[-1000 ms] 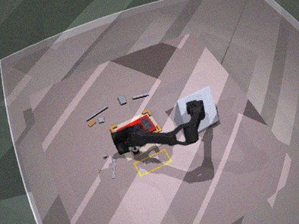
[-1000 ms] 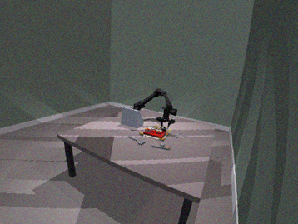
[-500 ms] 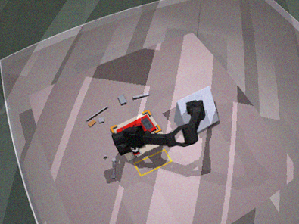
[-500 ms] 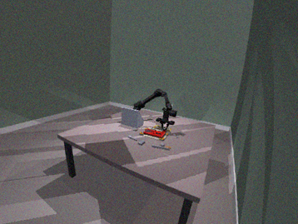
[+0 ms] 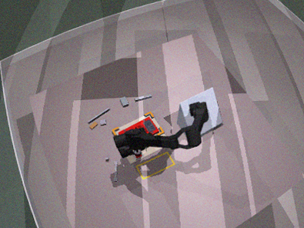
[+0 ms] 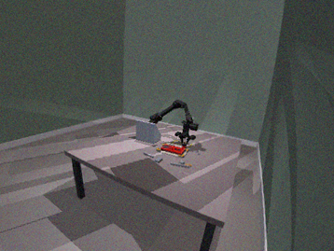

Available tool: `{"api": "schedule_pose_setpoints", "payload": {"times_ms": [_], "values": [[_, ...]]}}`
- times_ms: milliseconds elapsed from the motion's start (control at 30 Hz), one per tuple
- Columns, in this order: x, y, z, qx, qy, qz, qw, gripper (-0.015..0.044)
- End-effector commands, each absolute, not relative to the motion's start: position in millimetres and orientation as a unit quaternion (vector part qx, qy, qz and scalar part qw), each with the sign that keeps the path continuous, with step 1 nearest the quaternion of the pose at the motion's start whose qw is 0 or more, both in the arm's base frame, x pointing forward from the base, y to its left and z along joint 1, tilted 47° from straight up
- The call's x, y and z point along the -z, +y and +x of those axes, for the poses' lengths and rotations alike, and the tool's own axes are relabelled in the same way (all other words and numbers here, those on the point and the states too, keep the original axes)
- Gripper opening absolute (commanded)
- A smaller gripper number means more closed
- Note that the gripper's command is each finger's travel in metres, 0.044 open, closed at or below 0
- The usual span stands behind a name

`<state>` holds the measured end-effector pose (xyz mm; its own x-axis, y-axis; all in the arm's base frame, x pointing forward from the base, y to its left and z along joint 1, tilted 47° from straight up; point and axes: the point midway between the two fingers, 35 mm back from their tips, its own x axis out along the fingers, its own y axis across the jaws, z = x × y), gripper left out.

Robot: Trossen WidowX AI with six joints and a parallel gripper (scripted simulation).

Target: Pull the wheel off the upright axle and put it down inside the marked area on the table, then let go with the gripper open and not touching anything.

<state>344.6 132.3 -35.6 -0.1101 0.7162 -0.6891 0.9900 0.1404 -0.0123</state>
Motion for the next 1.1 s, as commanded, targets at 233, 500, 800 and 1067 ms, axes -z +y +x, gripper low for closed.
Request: {"api": "schedule_pose_setpoints", "payload": {"times_ms": [233,500,800,1067], "values": [[32.9,129.6,345.3,0.246,0.703,0.606,0.278,0.0],[31.1,127.6,345.7,0.247,0.703,0.607,0.278,0.0],[29.2,125.5,346.1,0.247,0.703,0.607,0.278,0.0],[27.4,123.5,346.4,0.247,0.703,0.607,0.278,0.0]]}}
